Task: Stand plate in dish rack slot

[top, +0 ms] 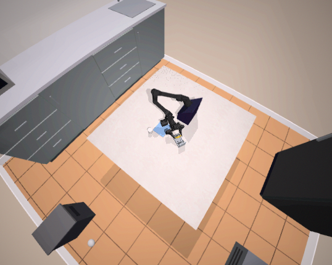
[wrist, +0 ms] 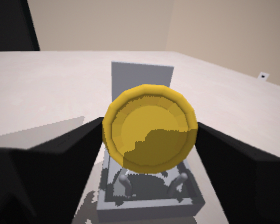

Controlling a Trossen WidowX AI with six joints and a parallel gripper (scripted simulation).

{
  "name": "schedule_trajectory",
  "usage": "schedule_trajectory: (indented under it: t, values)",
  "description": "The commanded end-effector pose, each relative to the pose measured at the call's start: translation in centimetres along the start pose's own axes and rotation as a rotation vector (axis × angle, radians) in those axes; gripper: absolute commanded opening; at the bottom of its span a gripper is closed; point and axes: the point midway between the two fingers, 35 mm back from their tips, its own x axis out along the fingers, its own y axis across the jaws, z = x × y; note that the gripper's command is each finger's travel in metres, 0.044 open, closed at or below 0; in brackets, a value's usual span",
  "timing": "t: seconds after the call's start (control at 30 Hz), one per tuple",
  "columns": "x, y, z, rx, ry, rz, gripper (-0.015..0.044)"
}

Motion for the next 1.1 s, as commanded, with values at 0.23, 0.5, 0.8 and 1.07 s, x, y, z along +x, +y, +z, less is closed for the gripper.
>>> schedule_trajectory:
  t: [0.23, 0.5, 0.8, 1.07]
  values:
    - [0.0, 0.0, 0.0, 0.000, 0.000, 0.000, 0.0157]
    - [0.0, 0.0, 0.0, 0.000, 0.000, 0.000, 0.0368]
    - [0.0, 0.0, 0.0, 0.000, 0.000, 0.000, 0.0400]
    - [-1.0, -1.2, 7.5, 0.018, -0.023, 0.045, 0.0400]
